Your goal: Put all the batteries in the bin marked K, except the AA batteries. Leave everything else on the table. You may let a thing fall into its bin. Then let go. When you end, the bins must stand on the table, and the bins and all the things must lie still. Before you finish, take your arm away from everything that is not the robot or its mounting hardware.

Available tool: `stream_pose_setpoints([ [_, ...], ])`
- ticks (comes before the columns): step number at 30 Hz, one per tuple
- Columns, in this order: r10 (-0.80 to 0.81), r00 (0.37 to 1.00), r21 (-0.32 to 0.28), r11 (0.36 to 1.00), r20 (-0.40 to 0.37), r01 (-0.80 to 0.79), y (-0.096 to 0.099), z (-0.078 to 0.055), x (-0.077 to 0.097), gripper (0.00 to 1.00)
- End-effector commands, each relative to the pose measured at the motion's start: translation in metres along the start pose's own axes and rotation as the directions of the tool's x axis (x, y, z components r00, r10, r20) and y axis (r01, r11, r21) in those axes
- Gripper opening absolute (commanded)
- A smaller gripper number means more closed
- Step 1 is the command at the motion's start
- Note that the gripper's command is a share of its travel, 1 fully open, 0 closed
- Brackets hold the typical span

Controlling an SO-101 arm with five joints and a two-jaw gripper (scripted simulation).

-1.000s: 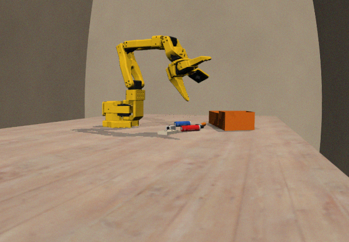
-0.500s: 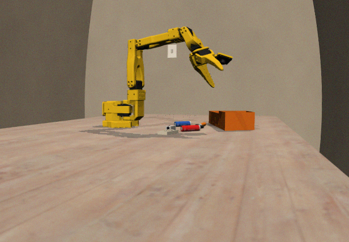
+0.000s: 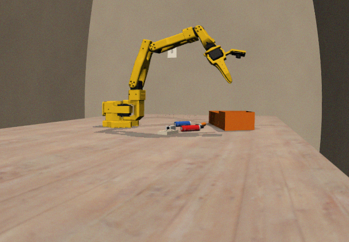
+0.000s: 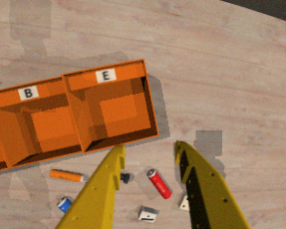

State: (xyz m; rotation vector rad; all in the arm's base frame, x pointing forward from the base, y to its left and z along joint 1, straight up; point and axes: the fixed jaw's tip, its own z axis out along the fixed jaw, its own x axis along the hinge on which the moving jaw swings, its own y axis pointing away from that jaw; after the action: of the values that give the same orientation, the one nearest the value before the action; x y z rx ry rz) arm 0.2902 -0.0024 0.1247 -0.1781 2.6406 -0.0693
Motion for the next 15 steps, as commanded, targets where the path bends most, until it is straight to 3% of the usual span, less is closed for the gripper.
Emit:
stream_pose_setpoints([
  [1, 0.073, 0.997, -0.011, 0.997, 0.023, -0.072, 0.0048, -0.0105, -0.0162, 0.10],
  [15, 0.115, 0.993, -0.018, 0.993, 0.027, -0.114, 0.0081, -0.0097, -0.0188, 0.07],
])
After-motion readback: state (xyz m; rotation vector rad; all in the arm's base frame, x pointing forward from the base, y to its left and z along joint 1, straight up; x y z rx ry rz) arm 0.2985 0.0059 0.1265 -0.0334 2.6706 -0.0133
